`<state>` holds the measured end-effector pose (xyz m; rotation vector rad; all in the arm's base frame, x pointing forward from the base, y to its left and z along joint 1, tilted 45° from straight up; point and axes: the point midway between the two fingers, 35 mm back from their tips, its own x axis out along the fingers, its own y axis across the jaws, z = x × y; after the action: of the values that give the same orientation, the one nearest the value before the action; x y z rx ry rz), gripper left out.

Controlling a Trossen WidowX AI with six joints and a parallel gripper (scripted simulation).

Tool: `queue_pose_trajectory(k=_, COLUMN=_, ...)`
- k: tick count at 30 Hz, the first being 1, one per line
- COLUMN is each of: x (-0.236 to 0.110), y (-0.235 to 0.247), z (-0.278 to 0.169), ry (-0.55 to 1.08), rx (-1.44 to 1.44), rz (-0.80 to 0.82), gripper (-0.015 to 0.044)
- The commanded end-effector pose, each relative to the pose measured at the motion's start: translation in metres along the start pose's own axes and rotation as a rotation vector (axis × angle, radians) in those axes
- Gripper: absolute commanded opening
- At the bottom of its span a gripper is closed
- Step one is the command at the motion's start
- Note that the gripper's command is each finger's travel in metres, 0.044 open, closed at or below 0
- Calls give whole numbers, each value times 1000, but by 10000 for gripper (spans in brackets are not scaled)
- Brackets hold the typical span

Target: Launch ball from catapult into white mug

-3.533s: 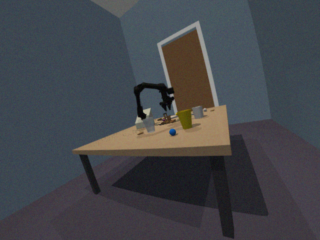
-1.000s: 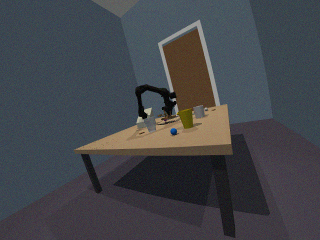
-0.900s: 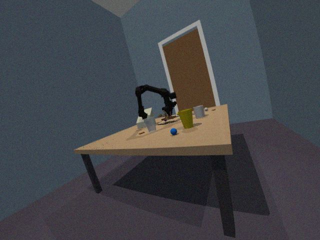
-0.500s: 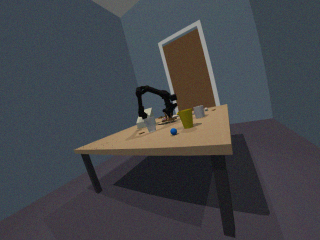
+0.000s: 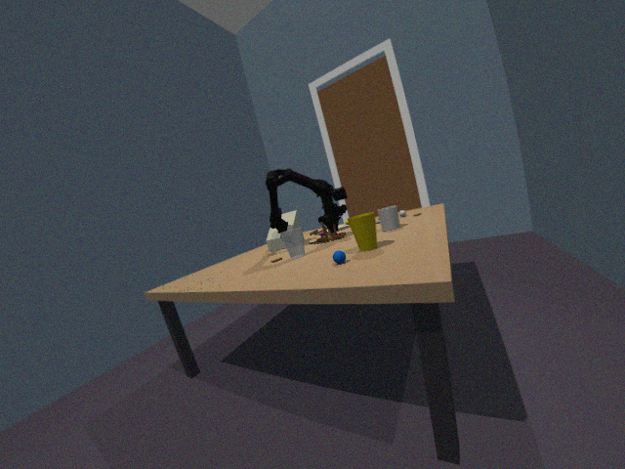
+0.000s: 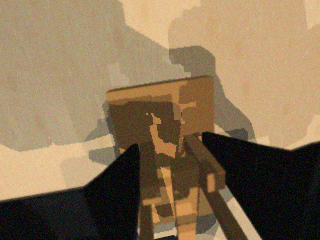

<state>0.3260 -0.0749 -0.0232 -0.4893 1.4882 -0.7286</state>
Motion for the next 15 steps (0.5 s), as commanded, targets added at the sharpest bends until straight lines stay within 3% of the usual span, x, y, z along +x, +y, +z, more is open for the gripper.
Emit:
queue_pose_trajectory(k=1, x=-1, y=0, z=0, ry=-2, rx=0, rz=0, gripper=0)
queue_pose_trajectory(k=15, x=-4, y=1, z=1, ry=-2, rx=0, rz=1, gripper=368)
